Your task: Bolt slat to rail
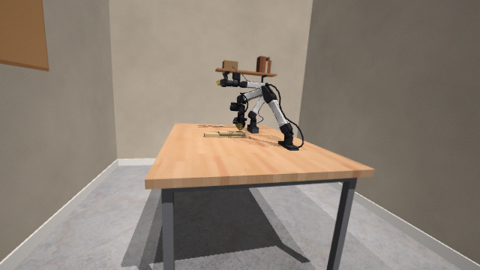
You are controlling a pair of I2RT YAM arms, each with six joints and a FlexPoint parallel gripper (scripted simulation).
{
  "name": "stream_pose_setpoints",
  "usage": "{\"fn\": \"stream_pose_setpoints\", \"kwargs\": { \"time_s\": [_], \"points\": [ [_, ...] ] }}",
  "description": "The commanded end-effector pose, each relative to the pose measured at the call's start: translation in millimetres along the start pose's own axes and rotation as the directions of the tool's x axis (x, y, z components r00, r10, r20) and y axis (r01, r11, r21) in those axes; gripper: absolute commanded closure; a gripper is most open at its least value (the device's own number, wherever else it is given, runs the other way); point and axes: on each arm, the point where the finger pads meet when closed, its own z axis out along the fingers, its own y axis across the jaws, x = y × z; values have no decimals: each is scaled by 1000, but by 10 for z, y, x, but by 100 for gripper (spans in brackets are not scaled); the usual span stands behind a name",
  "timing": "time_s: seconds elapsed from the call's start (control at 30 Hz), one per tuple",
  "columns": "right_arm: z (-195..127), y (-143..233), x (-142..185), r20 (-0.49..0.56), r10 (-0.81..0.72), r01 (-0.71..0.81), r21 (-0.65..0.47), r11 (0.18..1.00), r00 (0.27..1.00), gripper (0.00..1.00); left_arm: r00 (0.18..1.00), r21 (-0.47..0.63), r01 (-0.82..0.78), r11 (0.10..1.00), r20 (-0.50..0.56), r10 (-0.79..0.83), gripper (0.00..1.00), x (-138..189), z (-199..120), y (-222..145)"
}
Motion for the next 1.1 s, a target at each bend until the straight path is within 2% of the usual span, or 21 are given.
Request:
{"fn": "stream_pose_setpoints", "kwargs": {
  "time_s": [0.0, 1.07],
  "points": [
    [0, 20, -12, 6, -3, 3, -12, 1000, 1000, 0, 1000, 11, 6, 1000, 0, -6, 86, 1, -115, -39],
    [0, 20, -12, 6, -3, 3, -12, 1000, 1000, 0, 1000, 15, 0, 1000, 0, 0, 86, -188, -390, -59]
  ]
}}
